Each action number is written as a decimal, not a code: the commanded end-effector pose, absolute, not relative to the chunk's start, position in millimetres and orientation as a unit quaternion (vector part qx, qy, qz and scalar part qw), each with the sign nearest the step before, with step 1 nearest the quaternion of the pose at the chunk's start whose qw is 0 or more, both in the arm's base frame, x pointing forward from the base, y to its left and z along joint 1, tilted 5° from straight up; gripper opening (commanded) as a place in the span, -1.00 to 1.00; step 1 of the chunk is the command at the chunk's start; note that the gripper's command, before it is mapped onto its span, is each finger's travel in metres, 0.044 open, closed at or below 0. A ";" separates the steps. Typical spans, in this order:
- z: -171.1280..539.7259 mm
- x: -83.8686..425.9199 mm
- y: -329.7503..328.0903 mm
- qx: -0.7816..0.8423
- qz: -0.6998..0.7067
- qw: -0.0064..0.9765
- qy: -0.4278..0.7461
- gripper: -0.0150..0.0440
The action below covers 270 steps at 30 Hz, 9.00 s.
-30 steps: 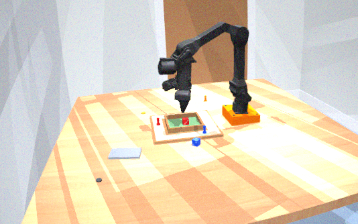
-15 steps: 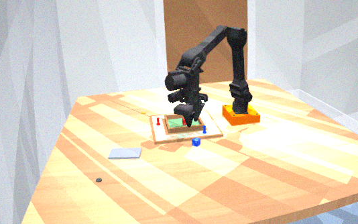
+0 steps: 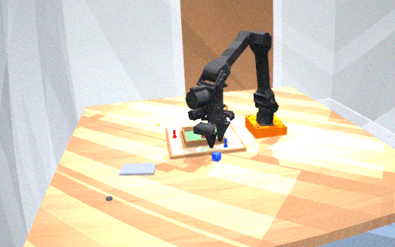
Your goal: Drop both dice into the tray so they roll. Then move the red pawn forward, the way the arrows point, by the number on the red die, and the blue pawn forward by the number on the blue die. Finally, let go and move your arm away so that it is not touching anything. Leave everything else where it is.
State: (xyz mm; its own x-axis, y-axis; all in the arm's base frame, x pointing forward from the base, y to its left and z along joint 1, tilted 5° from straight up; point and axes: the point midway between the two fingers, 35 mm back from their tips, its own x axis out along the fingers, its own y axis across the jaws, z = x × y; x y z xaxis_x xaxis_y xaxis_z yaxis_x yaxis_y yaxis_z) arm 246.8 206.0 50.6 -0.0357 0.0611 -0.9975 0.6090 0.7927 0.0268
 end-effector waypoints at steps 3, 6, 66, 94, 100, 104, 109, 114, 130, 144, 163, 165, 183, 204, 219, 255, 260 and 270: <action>32.2 243.9 207.7 0.244 -0.214 0.646 0.691 0.44; 31.9 243.9 207.8 0.244 -0.214 0.646 0.691 0.44; 123.3 244.2 208.6 0.244 -0.213 0.646 0.691 -0.49; 91.0 300.4 106.9 0.104 -0.074 0.689 0.713 -0.49; 82.5 305.2 87.2 0.054 -0.023 0.693 0.718 -0.49; 76.9 307.6 73.9 0.021 0.011 0.694 0.719 -0.49; 70.9 309.3 59.5 -0.015 0.049 0.693 0.719 -0.49; 70.7 309.4 58.9 -0.016 0.050 0.693 0.719 -0.49; 58.1 321.6 62.2 -0.012 0.052 0.847 0.528 -0.49; 58.7 323.2 62.9 0.006 0.052 0.927 0.370 -0.49; 96.3 292.1 -12.9 0.002 0.051 0.927 0.372 -0.49; 96.3 292.1 -12.9 0.002 0.051 0.927 0.372 -0.49; 96.7 293.9 -12.6 0.003 0.048 0.927 0.371 0.04; 106.5 309.8 -12.7 0.000 0.048 0.816 0.576 1.00; 87.7 314.7 -9.8 -0.009 0.045 0.723 0.689 0.91; 28.3 390.4 7.6 0.139 -0.114 0.682 0.709 0.19; 20.1 390.1 8.0 0.139 -0.114 0.682 0.709 0.19; 3.7 389.0 8.8 0.139 -0.114 0.682 0.709 0.19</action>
